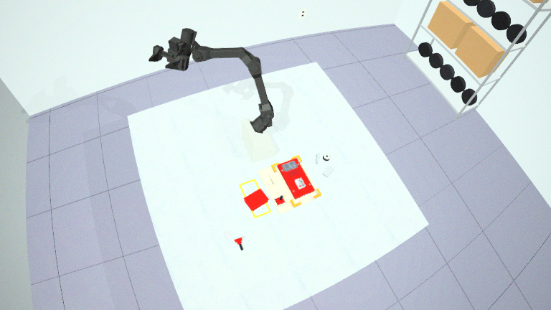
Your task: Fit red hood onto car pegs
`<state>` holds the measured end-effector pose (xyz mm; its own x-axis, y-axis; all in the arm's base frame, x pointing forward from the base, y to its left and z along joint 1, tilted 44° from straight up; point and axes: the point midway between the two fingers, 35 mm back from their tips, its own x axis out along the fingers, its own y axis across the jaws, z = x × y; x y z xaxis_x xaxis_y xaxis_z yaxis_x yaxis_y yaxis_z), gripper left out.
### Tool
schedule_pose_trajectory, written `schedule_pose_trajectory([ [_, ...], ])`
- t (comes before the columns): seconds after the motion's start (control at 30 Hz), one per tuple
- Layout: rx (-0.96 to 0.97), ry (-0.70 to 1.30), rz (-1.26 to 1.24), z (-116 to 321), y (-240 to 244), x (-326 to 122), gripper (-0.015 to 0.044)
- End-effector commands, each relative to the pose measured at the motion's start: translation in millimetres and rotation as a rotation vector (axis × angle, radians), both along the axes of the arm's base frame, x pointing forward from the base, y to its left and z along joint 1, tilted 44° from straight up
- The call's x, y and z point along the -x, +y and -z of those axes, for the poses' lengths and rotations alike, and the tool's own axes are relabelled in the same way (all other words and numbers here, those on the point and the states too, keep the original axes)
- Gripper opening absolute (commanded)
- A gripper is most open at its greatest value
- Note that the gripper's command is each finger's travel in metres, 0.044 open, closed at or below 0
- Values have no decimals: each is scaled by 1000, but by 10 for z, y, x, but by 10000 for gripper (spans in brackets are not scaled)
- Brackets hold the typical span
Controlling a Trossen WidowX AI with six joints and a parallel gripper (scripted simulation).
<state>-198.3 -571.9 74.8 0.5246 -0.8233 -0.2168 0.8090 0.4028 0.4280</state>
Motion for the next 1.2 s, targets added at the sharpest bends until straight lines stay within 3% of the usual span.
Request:
schedule_pose_trajectory([
  [0.0, -101, -60, -46, 162, -68, -463, 440],
  [0.6, -569, -198, -251, 744, 159, -2533, 440],
  [1.17, -1012, -132, -443, 1192, 1245, -4128, 440],
])
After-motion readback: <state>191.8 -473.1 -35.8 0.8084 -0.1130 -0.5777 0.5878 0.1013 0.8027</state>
